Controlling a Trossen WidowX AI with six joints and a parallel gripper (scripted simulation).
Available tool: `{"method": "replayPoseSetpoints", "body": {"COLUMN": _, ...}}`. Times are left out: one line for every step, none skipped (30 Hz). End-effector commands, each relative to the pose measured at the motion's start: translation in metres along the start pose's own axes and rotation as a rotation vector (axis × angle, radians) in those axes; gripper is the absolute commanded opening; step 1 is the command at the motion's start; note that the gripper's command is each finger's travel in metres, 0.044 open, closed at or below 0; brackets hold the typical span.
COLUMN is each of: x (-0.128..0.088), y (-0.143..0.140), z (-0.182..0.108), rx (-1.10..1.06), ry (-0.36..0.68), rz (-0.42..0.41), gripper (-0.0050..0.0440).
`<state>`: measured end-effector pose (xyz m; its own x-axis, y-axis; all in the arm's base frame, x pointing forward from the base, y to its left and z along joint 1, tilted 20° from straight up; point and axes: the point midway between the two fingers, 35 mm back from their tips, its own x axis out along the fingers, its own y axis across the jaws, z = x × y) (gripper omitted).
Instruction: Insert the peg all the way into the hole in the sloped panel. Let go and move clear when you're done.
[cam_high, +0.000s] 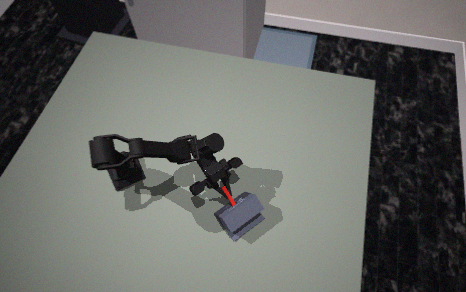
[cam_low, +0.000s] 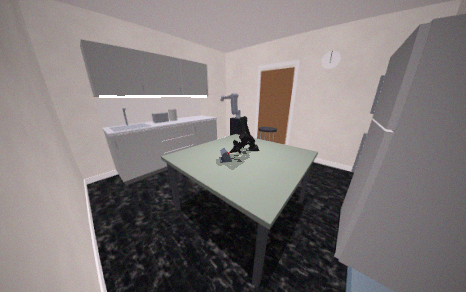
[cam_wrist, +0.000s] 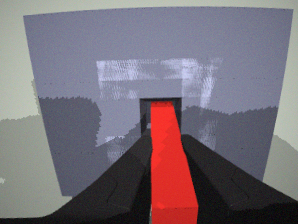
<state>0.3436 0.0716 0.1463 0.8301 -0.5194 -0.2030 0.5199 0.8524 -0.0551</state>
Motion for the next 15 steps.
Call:
{"method": "replayPoseSetpoints", "body": {"x": -0.0003, "y": 0.0014, "z": 0.0069, "rx": 0.019, "ry": -0.009, "rz": 0.007, "gripper": 0.0000}}
{"method": "replayPoseSetpoints", "body": {"x": -0.0002, "y": 0.0014, "z": 0.0069, "rx": 0.019, "ry": -0.009, "rz": 0.007, "gripper": 0.0000}}
{"method": "replayPoseSetpoints", "body": {"x": 0.0000, "y": 0.0014, "z": 0.0069, "rx": 0.019, "ry": -0.009, "rz": 0.007, "gripper": 0.0000}}
{"method": "replayPoseSetpoints", "body": {"x": 0.0001, "y": 0.0014, "z": 0.0069, "rx": 0.019, "ry": -0.009, "rz": 0.007, "gripper": 0.0000}}
{"method": "replayPoseSetpoints", "body": {"x": 0.0001, "y": 0.0014, "z": 0.0069, "rx": 0.019, "ry": -0.009, "rz": 0.007, "gripper": 0.0000}}
{"method": "replayPoseSetpoints", "body": {"x": 0.0001, "y": 0.0014, "z": 0.0069, "rx": 0.019, "ry": -0.009, "rz": 0.007, "gripper": 0.0000}}
{"method": "replayPoseSetpoints", "body": {"x": 0.0002, "y": 0.0014, "z": 0.0069, "rx": 0.019, "ry": -0.009, "rz": 0.007, "gripper": 0.0000}}
{"method": "replayPoseSetpoints", "body": {"x": 0.0004, "y": 0.0014, "z": 0.0069, "rx": 0.019, "ry": -0.009, "rz": 0.007, "gripper": 0.0000}}
{"method": "replayPoseSetpoints", "body": {"x": 0.0005, "y": 0.0014, "z": 0.0069, "rx": 0.019, "ry": -0.009, "rz": 0.007, "gripper": 0.0000}}
{"method": "replayPoseSetpoints", "body": {"x": 0.0006, "y": 0.0014, "z": 0.0069, "rx": 0.019, "ry": -0.009, "rz": 0.007, "gripper": 0.0000}}
{"method": "replayPoseSetpoints", "body": {"x": 0.0008, "y": 0.0014, "z": 0.0069, "rx": 0.019, "ry": -0.009, "rz": 0.007, "gripper": 0.0000}}
{"method": "replayPoseSetpoints", "body": {"x": 0.0009, "y": 0.0014, "z": 0.0069, "rx": 0.019, "ry": -0.009, "rz": 0.007, "gripper": 0.0000}}
{"method": "replayPoseSetpoints", "body": {"x": 0.0010, "y": 0.0014, "z": 0.0069, "rx": 0.019, "ry": -0.009, "rz": 0.007, "gripper": 0.0000}}
{"method": "replayPoseSetpoints", "body": {"x": 0.0012, "y": 0.0014, "z": 0.0069, "rx": 0.019, "ry": -0.009, "rz": 0.007, "gripper": 0.0000}}
{"method": "replayPoseSetpoints", "body": {"x": 0.0013, "y": 0.0014, "z": 0.0069, "rx": 0.019, "ry": -0.009, "rz": 0.007, "gripper": 0.0000}}
